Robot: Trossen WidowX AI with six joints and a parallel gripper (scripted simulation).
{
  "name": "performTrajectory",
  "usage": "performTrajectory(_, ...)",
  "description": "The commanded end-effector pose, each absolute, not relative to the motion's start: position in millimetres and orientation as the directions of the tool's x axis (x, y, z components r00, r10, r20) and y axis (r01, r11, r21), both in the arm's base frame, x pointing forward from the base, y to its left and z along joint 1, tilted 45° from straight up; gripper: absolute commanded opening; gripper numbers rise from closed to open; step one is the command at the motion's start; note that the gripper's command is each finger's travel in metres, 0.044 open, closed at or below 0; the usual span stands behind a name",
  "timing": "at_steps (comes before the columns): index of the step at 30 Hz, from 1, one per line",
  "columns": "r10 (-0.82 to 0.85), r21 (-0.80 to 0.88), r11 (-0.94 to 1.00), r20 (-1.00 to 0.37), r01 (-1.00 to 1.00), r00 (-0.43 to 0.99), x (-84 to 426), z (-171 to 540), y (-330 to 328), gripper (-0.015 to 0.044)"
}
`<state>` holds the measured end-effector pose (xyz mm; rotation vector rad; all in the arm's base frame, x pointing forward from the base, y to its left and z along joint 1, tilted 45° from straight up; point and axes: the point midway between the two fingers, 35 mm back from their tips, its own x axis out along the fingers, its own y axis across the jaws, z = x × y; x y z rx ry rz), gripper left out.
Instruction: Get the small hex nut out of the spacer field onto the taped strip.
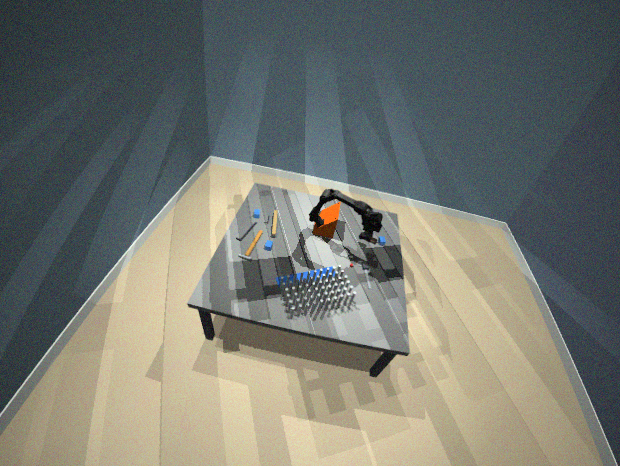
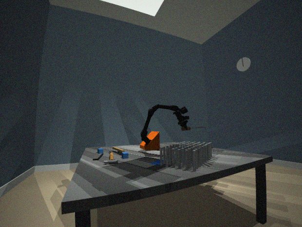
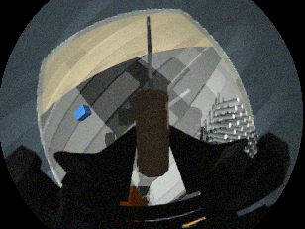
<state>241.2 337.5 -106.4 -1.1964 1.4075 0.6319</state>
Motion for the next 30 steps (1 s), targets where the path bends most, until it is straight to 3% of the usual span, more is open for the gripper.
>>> performTrajectory(1,-0.314,-0.231,0.326,-0.941,-0.917,0.125,217.6,-129.2,351.2,0.0)
performTrajectory(9,-0.337,-0.211,0.294,-0.935,-0.932,0.105,180.3,-166.5,365.3,0.0)
performTrajectory(30,-0.338,-0.211,0.293,-0.935,-0.933,0.105,180.7,-179.9,358.1,0.0)
